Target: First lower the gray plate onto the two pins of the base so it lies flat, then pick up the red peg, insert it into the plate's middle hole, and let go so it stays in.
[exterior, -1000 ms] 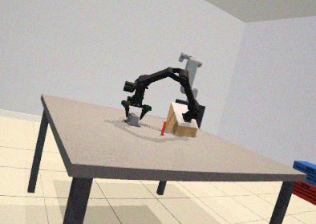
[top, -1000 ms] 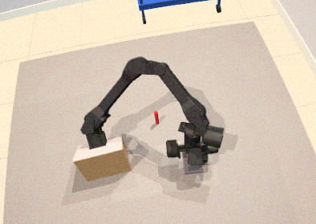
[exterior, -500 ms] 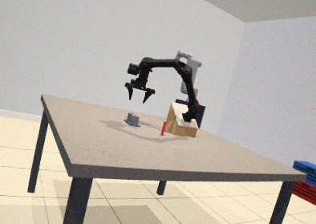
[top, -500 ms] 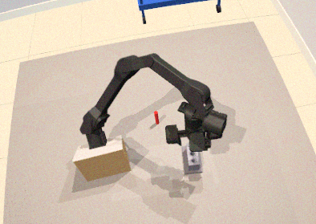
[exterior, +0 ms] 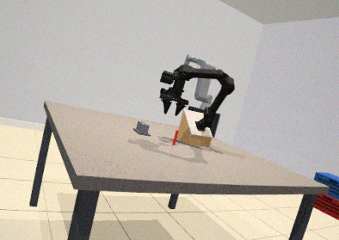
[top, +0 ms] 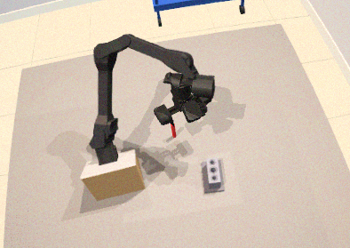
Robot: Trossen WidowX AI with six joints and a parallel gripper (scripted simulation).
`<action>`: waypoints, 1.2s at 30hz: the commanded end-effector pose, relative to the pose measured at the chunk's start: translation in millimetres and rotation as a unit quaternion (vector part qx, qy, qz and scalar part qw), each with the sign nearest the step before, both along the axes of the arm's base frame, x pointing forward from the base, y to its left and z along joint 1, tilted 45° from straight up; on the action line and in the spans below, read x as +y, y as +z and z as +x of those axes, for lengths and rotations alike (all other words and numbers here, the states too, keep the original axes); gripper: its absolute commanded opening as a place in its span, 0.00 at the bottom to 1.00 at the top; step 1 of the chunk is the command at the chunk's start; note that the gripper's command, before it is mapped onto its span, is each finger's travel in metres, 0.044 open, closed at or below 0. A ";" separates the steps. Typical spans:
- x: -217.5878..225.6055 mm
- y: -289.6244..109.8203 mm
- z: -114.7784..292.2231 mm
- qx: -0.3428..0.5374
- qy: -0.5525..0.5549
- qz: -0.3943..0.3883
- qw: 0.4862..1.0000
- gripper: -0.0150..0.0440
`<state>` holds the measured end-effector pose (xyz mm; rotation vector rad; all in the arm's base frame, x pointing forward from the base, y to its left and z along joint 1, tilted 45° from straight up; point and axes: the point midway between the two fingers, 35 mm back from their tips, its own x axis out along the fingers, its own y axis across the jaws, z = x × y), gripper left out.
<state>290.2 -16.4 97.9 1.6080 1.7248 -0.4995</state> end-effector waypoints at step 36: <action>80.7 -23.1 -38.6 -0.038 0.050 0.004 0.998 1.00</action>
